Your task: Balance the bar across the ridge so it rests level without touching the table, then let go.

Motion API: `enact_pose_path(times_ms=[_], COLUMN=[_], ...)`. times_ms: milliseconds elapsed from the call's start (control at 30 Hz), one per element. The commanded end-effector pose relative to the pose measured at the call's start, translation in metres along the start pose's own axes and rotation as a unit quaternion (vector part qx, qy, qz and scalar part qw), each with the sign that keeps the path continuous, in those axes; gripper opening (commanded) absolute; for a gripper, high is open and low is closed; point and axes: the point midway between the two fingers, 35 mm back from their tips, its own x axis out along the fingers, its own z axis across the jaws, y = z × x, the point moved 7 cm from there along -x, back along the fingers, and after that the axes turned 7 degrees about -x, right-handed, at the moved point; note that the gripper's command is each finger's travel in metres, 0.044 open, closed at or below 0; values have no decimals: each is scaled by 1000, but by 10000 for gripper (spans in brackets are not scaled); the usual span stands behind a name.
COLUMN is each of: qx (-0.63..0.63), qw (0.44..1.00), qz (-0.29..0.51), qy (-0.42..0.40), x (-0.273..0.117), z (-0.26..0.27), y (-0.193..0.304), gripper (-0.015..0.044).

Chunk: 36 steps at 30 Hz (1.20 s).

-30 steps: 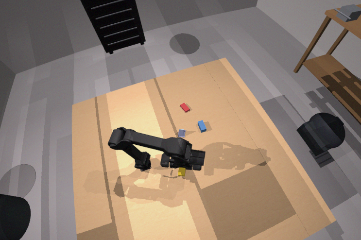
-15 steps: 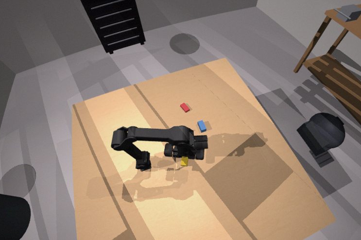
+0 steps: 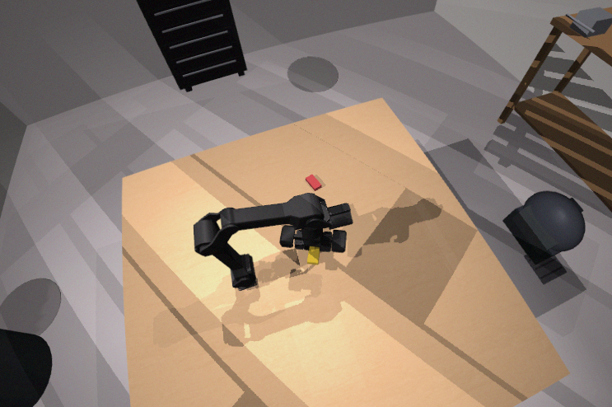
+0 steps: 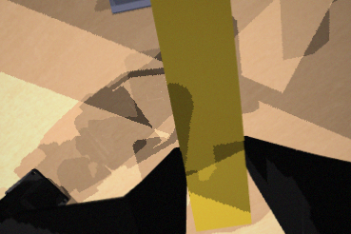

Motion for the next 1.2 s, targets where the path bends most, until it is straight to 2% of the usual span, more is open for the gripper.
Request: enact_pose_path(times_ms=[0,867,1167], qx=[2,7,7], qw=[1000,1000,1000], qz=[1,-4,-4], qy=[-1,-3,-3], x=[1,1,10], z=[-1,30,31], y=[-13,-108,-111], gripper=[0,0,0])
